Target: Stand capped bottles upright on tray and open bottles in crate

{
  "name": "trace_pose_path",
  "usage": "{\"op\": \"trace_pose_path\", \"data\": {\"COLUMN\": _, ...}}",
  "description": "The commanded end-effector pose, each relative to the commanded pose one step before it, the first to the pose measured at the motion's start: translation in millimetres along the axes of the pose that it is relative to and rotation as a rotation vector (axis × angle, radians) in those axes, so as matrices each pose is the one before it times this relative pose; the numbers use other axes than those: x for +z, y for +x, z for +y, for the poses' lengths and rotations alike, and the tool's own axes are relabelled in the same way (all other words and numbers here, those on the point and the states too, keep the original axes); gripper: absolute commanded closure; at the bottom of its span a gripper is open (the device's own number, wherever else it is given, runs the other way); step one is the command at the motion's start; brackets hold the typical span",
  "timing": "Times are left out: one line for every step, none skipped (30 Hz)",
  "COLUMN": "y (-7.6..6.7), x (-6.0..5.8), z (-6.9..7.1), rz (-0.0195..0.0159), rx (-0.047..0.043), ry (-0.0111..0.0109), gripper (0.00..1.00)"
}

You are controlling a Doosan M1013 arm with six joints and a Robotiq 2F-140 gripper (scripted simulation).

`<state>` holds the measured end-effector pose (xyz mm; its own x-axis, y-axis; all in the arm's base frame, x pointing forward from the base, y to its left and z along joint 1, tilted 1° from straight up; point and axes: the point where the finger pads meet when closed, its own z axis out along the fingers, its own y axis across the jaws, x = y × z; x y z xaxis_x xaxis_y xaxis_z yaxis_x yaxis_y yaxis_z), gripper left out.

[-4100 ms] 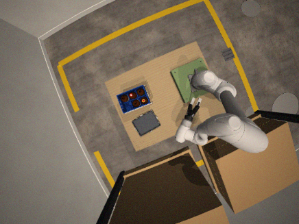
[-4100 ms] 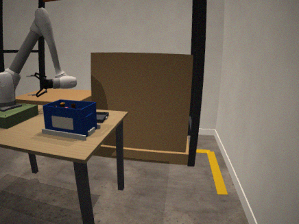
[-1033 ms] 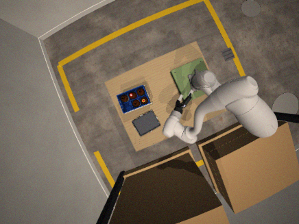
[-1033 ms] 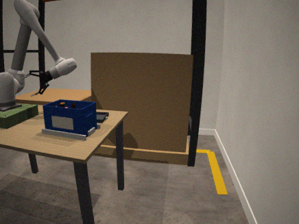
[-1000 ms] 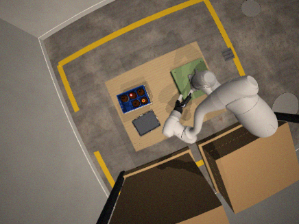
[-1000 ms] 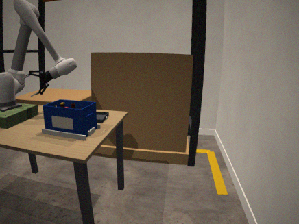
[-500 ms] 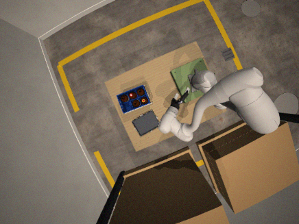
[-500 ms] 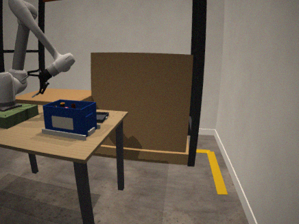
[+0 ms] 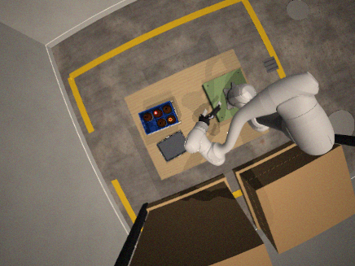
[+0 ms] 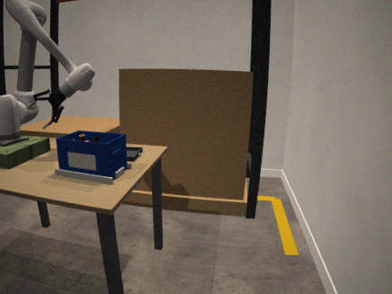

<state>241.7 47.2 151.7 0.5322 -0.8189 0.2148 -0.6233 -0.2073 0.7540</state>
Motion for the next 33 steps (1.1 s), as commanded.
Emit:
{"op": "trace_pose_path", "data": {"y": 15.15, "x": -5.00, "z": -8.88, "rz": -0.02198, "rx": 0.01742, "ry": 0.05502, "gripper": 0.00}}
{"op": "trace_pose_path", "data": {"y": 2.89, "x": -0.46, "z": -1.59, "rz": -0.00512, "rx": 0.00416, "ry": 0.01097, "gripper": 0.00}}
{"op": "trace_pose_path", "data": {"y": 0.00, "x": 0.00, "z": 0.00, "rz": 0.00000, "rx": 0.00000, "ry": 0.00000, "gripper": 0.00}}
{"op": "trace_pose_path", "data": {"y": 0.00, "x": 0.00, "z": 0.00, "rz": 0.00000, "rx": 0.00000, "ry": 0.00000, "gripper": 0.00}}
{"op": "trace_pose_path", "data": {"y": -4.89, "x": 3.00, "z": 4.17, "rz": 0.00414, "rx": -0.00289, "ry": -0.01685, "gripper": 0.00}}
{"op": "trace_pose_path", "data": {"y": 2.93, "x": -0.59, "z": -1.48, "rz": -0.00510, "rx": 0.00410, "ry": 0.01100, "gripper": 0.00}}
{"op": "trace_pose_path", "data": {"y": 2.92, "x": -0.58, "z": -1.50, "rz": -0.00510, "rx": 0.00410, "ry": 0.01100, "gripper": 0.00}}
{"op": "trace_pose_path", "data": {"y": 2.91, "x": -0.58, "z": -1.52, "rz": -0.00510, "rx": 0.00410, "ry": 0.01100, "gripper": 0.00}}
{"op": "trace_pose_path", "data": {"y": 2.90, "x": -0.58, "z": -1.53, "rz": -0.00510, "rx": 0.00410, "ry": 0.01100, "gripper": 0.00}}
{"op": "trace_pose_path", "data": {"y": 2.89, "x": -0.58, "z": -1.55, "rz": -0.00510, "rx": 0.00410, "ry": 0.01100, "gripper": 0.00}}
{"op": "trace_pose_path", "data": {"y": 2.88, "x": -0.58, "z": -1.57, "rz": -0.00510, "rx": 0.00410, "ry": 0.01100, "gripper": 0.00}}
{"op": "trace_pose_path", "data": {"y": 2.87, "x": -0.57, "z": -1.59, "rz": -0.00510, "rx": 0.00410, "ry": 0.01100, "gripper": 0.00}}
{"op": "trace_pose_path", "data": {"y": 2.86, "x": -0.57, "z": -1.61, "rz": -0.00510, "rx": 0.00410, "ry": 0.01100, "gripper": 0.00}}
{"op": "trace_pose_path", "data": {"y": 2.85, "x": -0.57, "z": -1.62, "rz": -0.00510, "rx": 0.00410, "ry": 0.01100, "gripper": 0.00}}
{"op": "trace_pose_path", "data": {"y": 2.85, "x": -0.56, "z": -1.64, "rz": -0.00510, "rx": 0.00410, "ry": 0.01100, "gripper": 0.00}}
{"op": "trace_pose_path", "data": {"y": 2.84, "x": -0.56, "z": -1.66, "rz": -0.00510, "rx": 0.00410, "ry": 0.01100, "gripper": 0.00}}
{"op": "trace_pose_path", "data": {"y": 2.83, "x": -0.56, "z": -1.68, "rz": -0.00510, "rx": 0.00410, "ry": 0.01100, "gripper": 0.00}}
{"op": "trace_pose_path", "data": {"y": 2.82, "x": -0.55, "z": -1.70, "rz": -0.00510, "rx": 0.00410, "ry": 0.01100, "gripper": 0.00}}
{"op": "trace_pose_path", "data": {"y": 2.81, "x": -0.55, "z": -1.71, "rz": -0.00510, "rx": 0.00410, "ry": 0.01100, "gripper": 0.00}}
{"op": "trace_pose_path", "data": {"y": 0.00, "x": 0.00, "z": 0.00, "rz": 0.00000, "rx": 0.00000, "ry": 0.00000, "gripper": 0.00}}
{"op": "trace_pose_path", "data": {"y": 0.00, "x": 0.00, "z": 0.00, "rz": 0.00000, "rx": 0.00000, "ry": 0.00000, "gripper": 0.00}}
{"op": "trace_pose_path", "data": {"y": -5.06, "x": 3.04, "z": 4.33, "rz": 0.00345, "rx": -0.00297, "ry": -0.01675, "gripper": 0.00}}
{"op": "trace_pose_path", "data": {"y": 2.83, "x": -0.66, "z": -1.64, "rz": -0.00506, "rx": 0.00404, "ry": 0.01104, "gripper": 0.00}}
{"op": "trace_pose_path", "data": {"y": 2.82, "x": -0.65, "z": -1.66, "rz": -0.00506, "rx": 0.00404, "ry": 0.01104, "gripper": 0.00}}
{"op": "trace_pose_path", "data": {"y": 2.81, "x": -0.65, "z": -1.68, "rz": -0.00506, "rx": 0.00404, "ry": 0.01104, "gripper": 0.00}}
{"op": "trace_pose_path", "data": {"y": 2.80, "x": -0.65, "z": -1.69, "rz": -0.00506, "rx": 0.00404, "ry": 0.01104, "gripper": 0.00}}
{"op": "trace_pose_path", "data": {"y": 2.79, "x": -0.64, "z": -1.71, "rz": -0.00506, "rx": 0.00404, "ry": 0.01104, "gripper": 0.00}}
{"op": "trace_pose_path", "data": {"y": 2.78, "x": -0.64, "z": -1.73, "rz": -0.00506, "rx": 0.00404, "ry": 0.01104, "gripper": 0.00}}
{"op": "trace_pose_path", "data": {"y": 2.77, "x": -0.63, "z": -1.75, "rz": -0.00506, "rx": 0.00404, "ry": 0.01104, "gripper": 0.00}}
{"op": "trace_pose_path", "data": {"y": 2.76, "x": -0.63, "z": -1.77, "rz": -0.00506, "rx": 0.00404, "ry": 0.01104, "gripper": 0.00}}
{"op": "trace_pose_path", "data": {"y": 2.75, "x": -0.62, "z": -1.78, "rz": -0.00506, "rx": 0.00404, "ry": 0.01104, "gripper": 0.00}}
{"op": "trace_pose_path", "data": {"y": 2.74, "x": -0.61, "z": -1.80, "rz": -0.00506, "rx": 0.00404, "ry": 0.01104, "gripper": 0.00}}
{"op": "trace_pose_path", "data": {"y": 2.73, "x": -0.61, "z": -1.82, "rz": -0.00506, "rx": 0.00404, "ry": 0.01104, "gripper": 0.00}}
